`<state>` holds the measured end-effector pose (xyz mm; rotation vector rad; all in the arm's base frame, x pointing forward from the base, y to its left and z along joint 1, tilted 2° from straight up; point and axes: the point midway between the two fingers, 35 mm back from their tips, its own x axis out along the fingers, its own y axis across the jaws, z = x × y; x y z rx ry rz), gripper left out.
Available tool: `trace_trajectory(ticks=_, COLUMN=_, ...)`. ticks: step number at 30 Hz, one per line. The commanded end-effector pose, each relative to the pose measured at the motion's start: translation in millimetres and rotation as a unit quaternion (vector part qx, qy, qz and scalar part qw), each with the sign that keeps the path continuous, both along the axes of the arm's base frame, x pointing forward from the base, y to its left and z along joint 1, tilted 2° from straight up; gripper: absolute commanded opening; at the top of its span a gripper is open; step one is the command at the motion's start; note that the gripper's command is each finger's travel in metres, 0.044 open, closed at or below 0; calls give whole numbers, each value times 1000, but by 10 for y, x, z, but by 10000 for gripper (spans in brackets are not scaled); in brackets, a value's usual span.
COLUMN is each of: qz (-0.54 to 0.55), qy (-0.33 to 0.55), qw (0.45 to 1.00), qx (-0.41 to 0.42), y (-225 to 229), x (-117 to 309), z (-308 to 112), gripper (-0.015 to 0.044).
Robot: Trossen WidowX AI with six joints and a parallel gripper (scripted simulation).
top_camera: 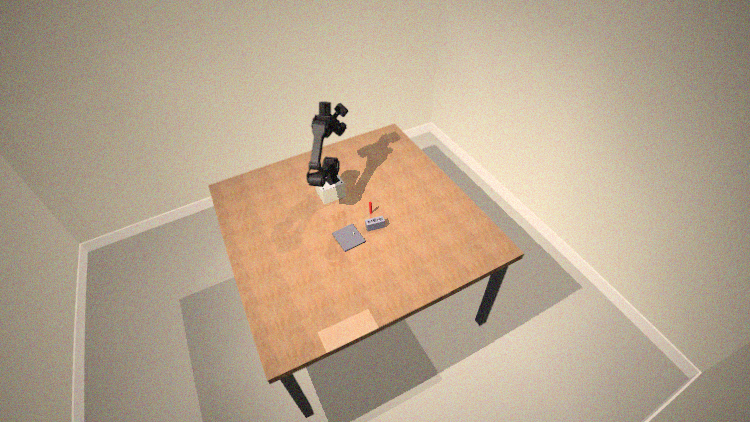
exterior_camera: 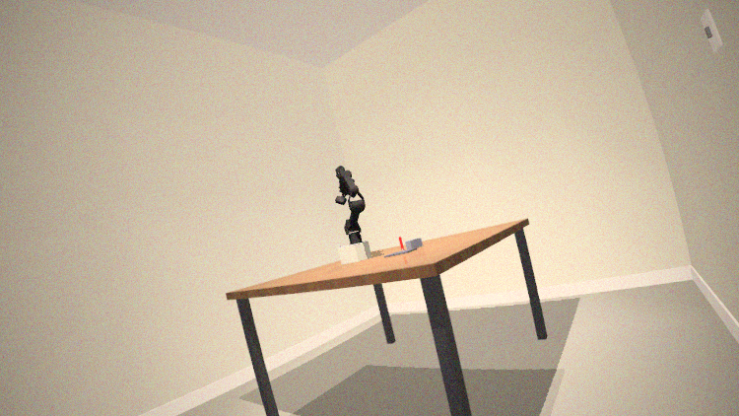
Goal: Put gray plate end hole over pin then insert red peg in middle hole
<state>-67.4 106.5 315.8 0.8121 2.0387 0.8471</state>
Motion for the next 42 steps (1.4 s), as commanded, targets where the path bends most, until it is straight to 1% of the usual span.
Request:
trace_trajectory(ticks=1, qz=0, qy=0, qw=1000, qx=0, y=0, x=0, z=0, gripper=426)
trace_trajectory(ticks=2, qz=-1, qy=-6, qw=1000, qx=1, y=13, x=1, z=-3, gripper=440)
trace_trajectory(ticks=3, qz=-5, qy=-24, qw=1000, qx=4, y=51, x=4, z=-14, gripper=440)
trace_trajectory(ticks=7, qz=-28, qy=-160, qw=987, qx=13, y=355, x=85, z=-109, gripper=440)
trace_trajectory(ticks=11, qz=-34, qy=-290, qw=956, qx=0, y=662, x=276, z=-210, gripper=440)
trace_trajectory(ticks=16, qz=-17, qy=-426, qw=904, qx=-41, y=991, x=655, z=-341, gripper=440)
trace_trajectory(ticks=21, qz=27, qy=-526, qw=844, qx=-102, y=1214, x=1171, z=-517, gripper=440)
trace_trajectory(ticks=29, qz=69, qy=-577, qw=792, qx=-189, y=1167, x=1873, z=-766, gripper=440)
trace_trajectory(ticks=33, qz=117, qy=-594, qw=764, qx=-225, y=1110, x=2248, z=-909, gripper=440)
trace_trajectory(ticks=42, qz=229, qy=-592, qw=720, qx=-281, y=747, x=3050, z=-1283, gripper=440)
